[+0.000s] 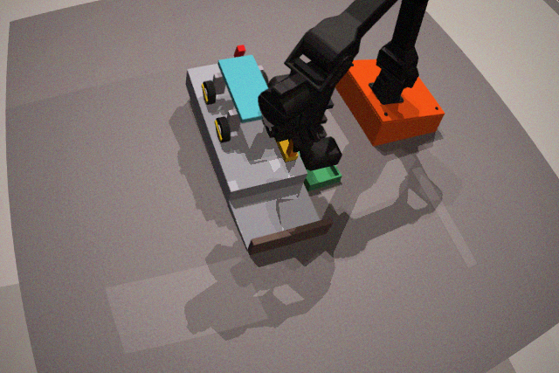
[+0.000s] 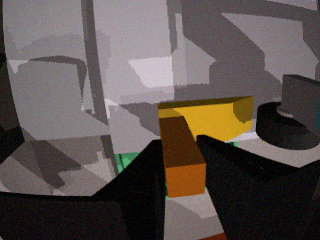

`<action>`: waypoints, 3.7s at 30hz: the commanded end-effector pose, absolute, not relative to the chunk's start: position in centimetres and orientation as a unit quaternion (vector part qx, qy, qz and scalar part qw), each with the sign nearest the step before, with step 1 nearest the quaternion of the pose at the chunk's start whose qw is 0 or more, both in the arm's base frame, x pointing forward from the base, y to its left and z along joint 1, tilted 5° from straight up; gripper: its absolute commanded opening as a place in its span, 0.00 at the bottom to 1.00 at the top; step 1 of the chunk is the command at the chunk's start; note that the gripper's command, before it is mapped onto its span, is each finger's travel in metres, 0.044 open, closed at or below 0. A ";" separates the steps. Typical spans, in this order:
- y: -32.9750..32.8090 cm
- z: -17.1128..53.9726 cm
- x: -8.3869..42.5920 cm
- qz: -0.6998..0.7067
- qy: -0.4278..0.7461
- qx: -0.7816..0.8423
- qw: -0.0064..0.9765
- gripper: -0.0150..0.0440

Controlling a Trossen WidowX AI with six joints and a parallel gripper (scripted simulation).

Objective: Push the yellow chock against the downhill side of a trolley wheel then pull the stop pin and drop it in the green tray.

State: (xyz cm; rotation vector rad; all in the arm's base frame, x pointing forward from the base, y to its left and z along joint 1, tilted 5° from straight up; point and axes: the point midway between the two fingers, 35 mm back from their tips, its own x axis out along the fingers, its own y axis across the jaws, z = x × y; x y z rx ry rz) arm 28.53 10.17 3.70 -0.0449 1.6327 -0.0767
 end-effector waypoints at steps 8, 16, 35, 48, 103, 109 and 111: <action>10.3 4.9 28.6 -0.036 0.729 -0.021 0.684 0.58; 10.5 7.5 28.8 -0.037 0.729 -0.022 0.683 0.58; 10.2 9.7 31.1 0.036 0.678 -0.060 0.732 0.58; 3.9 10.7 32.8 0.163 0.666 -0.257 0.681 0.58; -10.6 10.5 32.0 0.435 0.584 -0.547 0.412 0.58; -10.7 10.1 31.9 0.435 0.584 -0.547 0.412 0.58; -10.7 10.1 31.9 0.435 0.584 -0.547 0.412 0.58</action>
